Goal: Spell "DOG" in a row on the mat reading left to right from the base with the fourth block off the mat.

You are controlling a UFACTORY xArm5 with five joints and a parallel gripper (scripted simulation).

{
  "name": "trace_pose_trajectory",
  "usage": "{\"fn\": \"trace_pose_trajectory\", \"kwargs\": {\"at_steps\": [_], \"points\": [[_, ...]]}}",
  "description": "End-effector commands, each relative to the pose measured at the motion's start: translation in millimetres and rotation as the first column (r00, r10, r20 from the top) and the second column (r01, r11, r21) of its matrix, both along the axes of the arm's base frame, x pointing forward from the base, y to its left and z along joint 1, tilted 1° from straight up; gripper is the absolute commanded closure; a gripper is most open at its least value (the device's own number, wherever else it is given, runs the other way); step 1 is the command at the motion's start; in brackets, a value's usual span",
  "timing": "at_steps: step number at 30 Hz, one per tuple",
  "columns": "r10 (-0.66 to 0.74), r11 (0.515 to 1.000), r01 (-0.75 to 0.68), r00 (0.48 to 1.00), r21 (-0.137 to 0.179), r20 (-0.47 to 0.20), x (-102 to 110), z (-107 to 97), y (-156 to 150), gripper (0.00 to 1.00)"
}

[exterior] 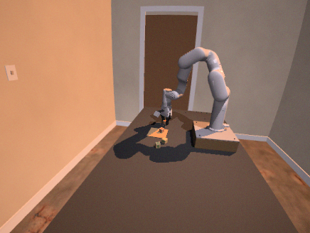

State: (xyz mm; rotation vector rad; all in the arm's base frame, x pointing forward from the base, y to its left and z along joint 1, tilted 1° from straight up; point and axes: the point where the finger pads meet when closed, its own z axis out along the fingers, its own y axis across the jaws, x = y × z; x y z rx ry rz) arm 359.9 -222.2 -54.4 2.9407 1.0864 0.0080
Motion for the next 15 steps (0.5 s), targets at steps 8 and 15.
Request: {"fn": "trace_pose_trajectory", "kwargs": {"at_steps": [8,15], "points": [[0.000,1.000,0.000,1.000,-0.002,0.003,1.1,1.0,-0.7,0.73],[0.000,1.000,0.000,1.000,-0.002,0.003,1.1,1.0,-0.7,0.73]]}}
